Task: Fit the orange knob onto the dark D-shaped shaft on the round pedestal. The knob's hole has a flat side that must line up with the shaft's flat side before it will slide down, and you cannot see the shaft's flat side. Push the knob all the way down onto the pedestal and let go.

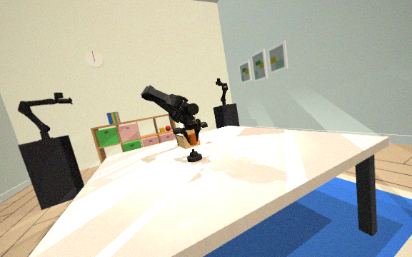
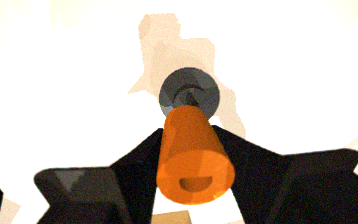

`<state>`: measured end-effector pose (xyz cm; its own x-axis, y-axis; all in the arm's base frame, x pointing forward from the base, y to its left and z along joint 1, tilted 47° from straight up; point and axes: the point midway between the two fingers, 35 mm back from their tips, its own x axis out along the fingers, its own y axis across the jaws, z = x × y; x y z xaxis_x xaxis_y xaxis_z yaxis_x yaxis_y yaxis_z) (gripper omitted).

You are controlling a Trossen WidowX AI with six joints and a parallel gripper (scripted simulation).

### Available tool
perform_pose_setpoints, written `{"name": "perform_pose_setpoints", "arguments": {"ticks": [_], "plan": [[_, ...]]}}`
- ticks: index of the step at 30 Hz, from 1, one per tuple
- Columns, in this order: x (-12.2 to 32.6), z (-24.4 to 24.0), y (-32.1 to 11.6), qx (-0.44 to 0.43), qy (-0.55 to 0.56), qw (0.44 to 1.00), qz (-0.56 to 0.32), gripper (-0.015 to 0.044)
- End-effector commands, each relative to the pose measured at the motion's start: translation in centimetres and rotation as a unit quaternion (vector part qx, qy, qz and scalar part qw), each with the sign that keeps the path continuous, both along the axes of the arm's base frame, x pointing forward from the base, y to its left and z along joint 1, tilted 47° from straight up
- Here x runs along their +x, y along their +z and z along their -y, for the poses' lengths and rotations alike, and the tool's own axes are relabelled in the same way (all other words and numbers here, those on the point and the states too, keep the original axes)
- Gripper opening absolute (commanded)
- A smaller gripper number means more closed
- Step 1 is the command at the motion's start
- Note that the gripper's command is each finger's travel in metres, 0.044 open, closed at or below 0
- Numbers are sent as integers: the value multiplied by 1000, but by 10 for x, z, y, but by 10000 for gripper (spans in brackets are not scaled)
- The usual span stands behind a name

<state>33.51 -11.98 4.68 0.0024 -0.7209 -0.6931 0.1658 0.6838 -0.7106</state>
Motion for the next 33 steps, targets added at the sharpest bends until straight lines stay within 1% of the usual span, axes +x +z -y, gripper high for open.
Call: {"name": "perform_pose_setpoints", "arguments": {"ticks": [1, 12, 33], "plan": [[1, 7, 7, -5, 2, 1000, 2, 0], [1, 25, -10, -6, 2, 1000, 2, 0], [1, 26, -10, -6, -1, 1000, 6, 0]]}}
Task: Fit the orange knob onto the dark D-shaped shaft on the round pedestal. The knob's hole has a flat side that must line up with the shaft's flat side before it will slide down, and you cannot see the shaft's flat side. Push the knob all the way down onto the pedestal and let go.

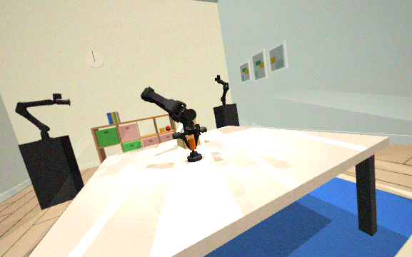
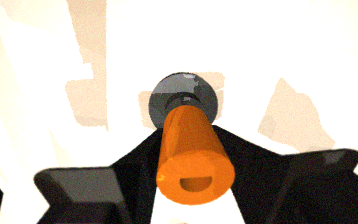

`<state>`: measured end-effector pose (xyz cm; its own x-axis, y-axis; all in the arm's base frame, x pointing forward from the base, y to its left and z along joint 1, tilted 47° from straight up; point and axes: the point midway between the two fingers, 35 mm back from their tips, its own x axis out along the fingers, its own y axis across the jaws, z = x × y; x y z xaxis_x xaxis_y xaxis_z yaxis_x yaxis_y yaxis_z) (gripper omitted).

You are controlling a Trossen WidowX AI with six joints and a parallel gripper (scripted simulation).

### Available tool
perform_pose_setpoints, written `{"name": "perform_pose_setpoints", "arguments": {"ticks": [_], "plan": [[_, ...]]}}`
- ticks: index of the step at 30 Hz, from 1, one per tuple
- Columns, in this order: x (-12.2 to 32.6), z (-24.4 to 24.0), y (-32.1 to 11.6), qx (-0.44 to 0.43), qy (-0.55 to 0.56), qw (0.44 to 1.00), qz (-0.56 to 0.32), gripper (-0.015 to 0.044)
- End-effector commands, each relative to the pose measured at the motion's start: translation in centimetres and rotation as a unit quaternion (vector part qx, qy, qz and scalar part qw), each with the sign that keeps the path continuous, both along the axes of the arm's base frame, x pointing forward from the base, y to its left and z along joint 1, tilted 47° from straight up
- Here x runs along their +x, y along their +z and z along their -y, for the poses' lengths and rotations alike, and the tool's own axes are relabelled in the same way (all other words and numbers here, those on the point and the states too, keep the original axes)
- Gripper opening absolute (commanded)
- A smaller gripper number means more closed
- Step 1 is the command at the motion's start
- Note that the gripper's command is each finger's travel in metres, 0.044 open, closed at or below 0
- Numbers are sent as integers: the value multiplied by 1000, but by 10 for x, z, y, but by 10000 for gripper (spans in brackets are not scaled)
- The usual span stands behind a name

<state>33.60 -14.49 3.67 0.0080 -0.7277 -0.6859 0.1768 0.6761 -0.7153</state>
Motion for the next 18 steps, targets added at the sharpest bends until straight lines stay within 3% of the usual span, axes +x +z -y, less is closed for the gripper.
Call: {"name": "perform_pose_setpoints", "arguments": {"ticks": [1, 8, 18], "plan": [[0, 1, 0, -1, 0, 1000, 0, 0], [1, -2, 4, -1, 3, 1000, -3, 0], [0, 0, 2, -2, 72, 995, -76, 0]]}}
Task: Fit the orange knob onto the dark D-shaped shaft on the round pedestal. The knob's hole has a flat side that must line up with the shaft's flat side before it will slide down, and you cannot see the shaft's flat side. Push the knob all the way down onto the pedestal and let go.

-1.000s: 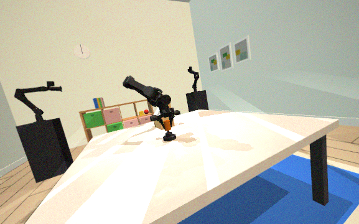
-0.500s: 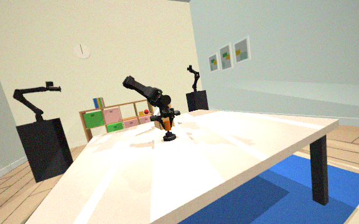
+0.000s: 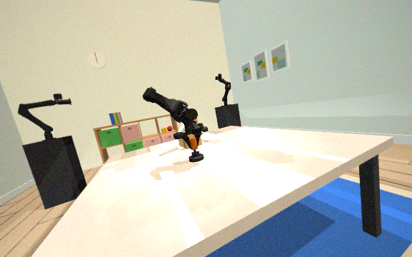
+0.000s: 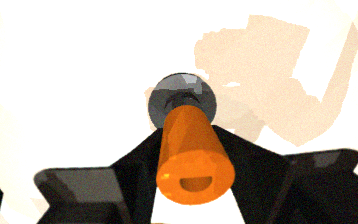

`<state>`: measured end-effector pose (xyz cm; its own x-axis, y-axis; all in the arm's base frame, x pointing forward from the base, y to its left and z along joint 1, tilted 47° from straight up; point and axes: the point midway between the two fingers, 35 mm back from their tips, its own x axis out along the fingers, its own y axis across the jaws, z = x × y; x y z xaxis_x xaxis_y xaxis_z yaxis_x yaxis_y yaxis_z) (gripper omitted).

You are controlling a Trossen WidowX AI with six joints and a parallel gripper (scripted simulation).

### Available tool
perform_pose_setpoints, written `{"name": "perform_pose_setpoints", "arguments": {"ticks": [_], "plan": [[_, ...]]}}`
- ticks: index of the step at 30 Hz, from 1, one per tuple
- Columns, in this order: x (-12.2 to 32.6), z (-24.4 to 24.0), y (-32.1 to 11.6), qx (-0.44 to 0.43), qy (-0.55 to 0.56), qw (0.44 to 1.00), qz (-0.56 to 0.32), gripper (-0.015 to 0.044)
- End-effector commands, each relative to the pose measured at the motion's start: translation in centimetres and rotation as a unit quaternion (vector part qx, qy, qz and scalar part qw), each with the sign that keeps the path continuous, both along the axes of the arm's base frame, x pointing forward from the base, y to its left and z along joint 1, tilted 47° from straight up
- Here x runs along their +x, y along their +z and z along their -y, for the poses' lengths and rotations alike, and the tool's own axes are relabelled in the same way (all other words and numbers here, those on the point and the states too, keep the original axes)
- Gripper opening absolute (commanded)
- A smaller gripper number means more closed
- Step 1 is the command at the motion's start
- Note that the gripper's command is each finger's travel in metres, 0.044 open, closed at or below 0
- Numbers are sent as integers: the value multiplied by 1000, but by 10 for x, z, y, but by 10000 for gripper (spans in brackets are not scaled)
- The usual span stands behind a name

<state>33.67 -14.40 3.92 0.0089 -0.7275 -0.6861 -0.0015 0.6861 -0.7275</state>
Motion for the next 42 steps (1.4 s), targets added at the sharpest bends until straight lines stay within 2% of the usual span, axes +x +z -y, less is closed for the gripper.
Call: {"name": "perform_pose_setpoints", "arguments": {"ticks": [1, 20, 28, 42], "plan": [[0, 1, -1, -1, 10, 1000, -11, 0], [0, -1, 1, -1, 10, 1000, -11, 0], [0, 0, 1, -2, 79, 993, -85, 0], [-1, 1, -3, -2, 82, 993, -87, 0]]}}
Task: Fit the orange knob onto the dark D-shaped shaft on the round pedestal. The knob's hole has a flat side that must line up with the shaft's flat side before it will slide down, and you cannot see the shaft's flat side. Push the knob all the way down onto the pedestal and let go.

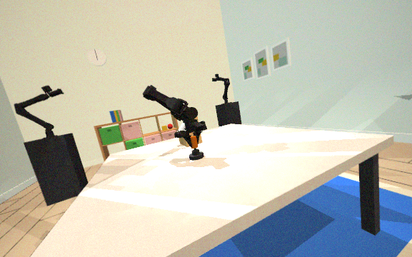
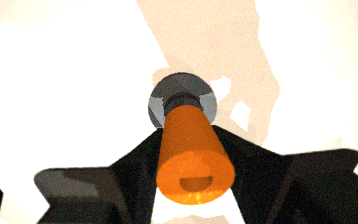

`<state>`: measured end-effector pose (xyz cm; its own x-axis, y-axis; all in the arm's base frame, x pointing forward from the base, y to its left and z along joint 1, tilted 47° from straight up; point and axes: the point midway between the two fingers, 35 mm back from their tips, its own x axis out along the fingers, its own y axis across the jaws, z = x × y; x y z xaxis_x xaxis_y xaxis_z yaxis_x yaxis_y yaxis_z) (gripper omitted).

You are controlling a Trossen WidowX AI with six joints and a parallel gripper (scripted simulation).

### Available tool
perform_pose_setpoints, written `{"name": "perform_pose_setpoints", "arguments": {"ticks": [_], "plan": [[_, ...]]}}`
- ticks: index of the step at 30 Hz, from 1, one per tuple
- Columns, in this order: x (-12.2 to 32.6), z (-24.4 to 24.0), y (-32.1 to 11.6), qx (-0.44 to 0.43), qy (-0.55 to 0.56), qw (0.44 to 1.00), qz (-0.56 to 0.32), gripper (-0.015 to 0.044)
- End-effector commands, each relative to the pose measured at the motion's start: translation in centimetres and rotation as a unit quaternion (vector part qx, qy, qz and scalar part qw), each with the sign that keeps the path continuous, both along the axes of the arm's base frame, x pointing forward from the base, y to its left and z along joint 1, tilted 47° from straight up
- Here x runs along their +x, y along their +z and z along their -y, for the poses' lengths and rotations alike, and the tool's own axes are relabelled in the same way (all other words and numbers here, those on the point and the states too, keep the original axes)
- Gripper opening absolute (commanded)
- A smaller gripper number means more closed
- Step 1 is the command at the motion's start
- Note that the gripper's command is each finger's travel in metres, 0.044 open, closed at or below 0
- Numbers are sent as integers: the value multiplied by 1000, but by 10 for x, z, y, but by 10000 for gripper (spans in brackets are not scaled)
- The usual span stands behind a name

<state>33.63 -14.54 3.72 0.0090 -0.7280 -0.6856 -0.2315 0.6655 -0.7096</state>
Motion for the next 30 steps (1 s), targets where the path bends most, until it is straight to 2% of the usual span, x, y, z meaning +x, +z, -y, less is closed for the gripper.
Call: {"name": "perform_pose_setpoints", "arguments": {"ticks": [1, 20, 30], "plan": [[0, -1, -1, -1, 3, 1000, -3, 0], [-1, -4, 2, -1, 3, 1000, -3, 0], [2, 0, 2, -2, 74, 994, -79, 0]]}}
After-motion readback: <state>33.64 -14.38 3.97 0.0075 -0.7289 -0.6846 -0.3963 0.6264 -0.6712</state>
